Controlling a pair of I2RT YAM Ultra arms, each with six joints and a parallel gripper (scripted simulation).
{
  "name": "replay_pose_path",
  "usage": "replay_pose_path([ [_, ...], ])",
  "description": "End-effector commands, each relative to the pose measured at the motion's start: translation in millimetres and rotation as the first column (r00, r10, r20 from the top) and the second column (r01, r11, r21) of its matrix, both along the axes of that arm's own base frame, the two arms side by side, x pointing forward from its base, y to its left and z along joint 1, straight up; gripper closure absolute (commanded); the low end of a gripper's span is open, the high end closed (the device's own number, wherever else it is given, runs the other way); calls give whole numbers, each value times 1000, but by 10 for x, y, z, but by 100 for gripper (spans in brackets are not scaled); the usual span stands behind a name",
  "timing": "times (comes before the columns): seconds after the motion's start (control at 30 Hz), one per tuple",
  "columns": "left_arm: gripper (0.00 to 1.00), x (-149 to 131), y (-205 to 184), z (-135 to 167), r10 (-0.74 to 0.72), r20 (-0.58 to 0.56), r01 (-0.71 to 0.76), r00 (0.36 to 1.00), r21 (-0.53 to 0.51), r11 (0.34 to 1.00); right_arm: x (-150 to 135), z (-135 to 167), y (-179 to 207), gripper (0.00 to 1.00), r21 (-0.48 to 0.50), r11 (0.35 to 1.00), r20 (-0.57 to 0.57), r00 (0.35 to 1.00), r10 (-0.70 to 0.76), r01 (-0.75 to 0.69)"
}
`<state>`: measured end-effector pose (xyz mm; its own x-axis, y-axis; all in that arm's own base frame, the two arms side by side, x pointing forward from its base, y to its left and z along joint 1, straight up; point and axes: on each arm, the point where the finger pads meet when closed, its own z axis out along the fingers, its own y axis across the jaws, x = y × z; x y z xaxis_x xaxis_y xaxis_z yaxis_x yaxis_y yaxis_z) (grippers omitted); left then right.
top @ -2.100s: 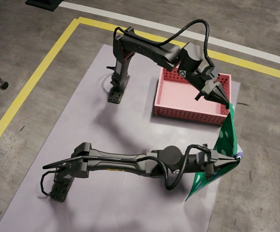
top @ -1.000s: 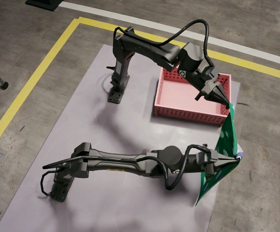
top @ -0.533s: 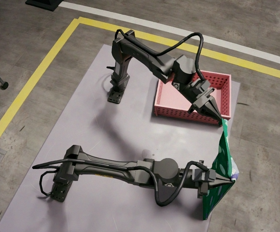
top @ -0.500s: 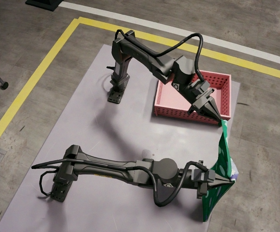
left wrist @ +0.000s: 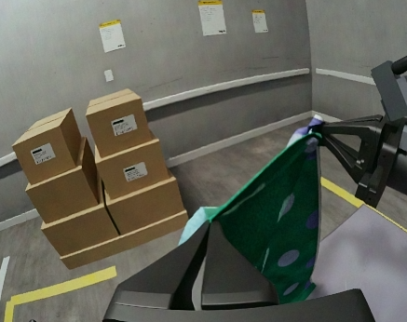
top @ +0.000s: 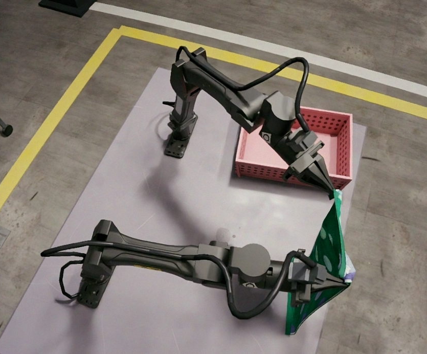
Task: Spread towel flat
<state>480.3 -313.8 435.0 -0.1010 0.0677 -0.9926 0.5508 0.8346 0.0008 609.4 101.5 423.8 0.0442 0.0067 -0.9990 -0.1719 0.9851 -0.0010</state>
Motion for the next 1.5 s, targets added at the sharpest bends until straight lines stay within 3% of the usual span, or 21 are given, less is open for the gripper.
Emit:
replay_pose_path([
  [0.0,100,-178,60,256,2,13,-2,1000,-14,1000,-197,391,-171,100,5,999,15,999,-36,36],
  [0.47,100,-468,-16,-67,-32,-145,46,989,91,995,-483,64,-254,100,-38,998,-210,977,-47,40],
  [0.5,100,-558,-47,-280,-40,-197,66,980,126,990,-577,-45,-282,100,-51,998,-282,958,-52,39],
  [0.63,100,-541,-24,-278,-34,-197,60,980,126,990,-577,-45,-282,100,-51,998,-282,958,-52,39],
  [0.67,100,-662,-74,-479,-48,-242,88,969,156,984,-680,-162,-312,100,-64,997,-346,936,-58,38],
  [0.73,100,-662,-75,-479,-48,-242,88,969,156,984,-680,-162,-312,100,-64,997,-346,936,-58,38],
  [0.77,100,-777,-101,-600,-58,-275,111,960,178,978,-786,-482,-344,100,-80,996,-434,898,-66,34],
  [0.83,100,-777,-101,-601,-58,-275,111,960,178,978,-786,-402,-344,100,-77,996,-419,906,-65,36],
  [0.87,100,-900,-129,-729,-68,-311,136,948,203,970,-908,-611,-379,100,-89,995,-482,873,-72,33],
  [0.93,100,-900,-129,-729,-68,-312,136,948,203,970,-908,-612,-379,100,-89,995,-482,873,-72,33],
  [0.97,100,-1029,-158,-864,-75,-355,166,932,232,959,-1036,-747,-415,100,-100,995,-540,838,-80,30],
  [1.2,100,-1156,-202,-834,-91,-379,195,921,246,949,-1156,-704,-442,100,-107,994,-575,814,-85,28],
  [1.23,100,-1236,-291,-1137,-83,-454,239,887,296,925,-1288,-855,-491,100,-120,993,-639,763,-96,24],
  [1.3,100,-1239,-294,-1137,-85,-455,240,887,295,925,-1288,-855,-491,100,-120,992,-643,760,-96,24],
  [1.33,100,-1384,-329,-1286,-83,-504,280,859,328,902,-1425,-1010,-531,100,-132,991,-703,703,-106,18],
  [1.4,100,-1385,-331,-1286,-85,-505,281,859,328,902,-1385,-1101,-527,100,-134,991,-722,684,-108,15],
  [1.43,100,-1544,-355,-1508,-79,-554,324,829,360,875,-1564,-1168,-572,100,-141,990,-756,644,-116,13],
  [1.47,100,-1545,-355,-1513,-79,-555,324,828,360,875,-1564,-1168,-572,100,-141,990,-756,644,-116,13],
])
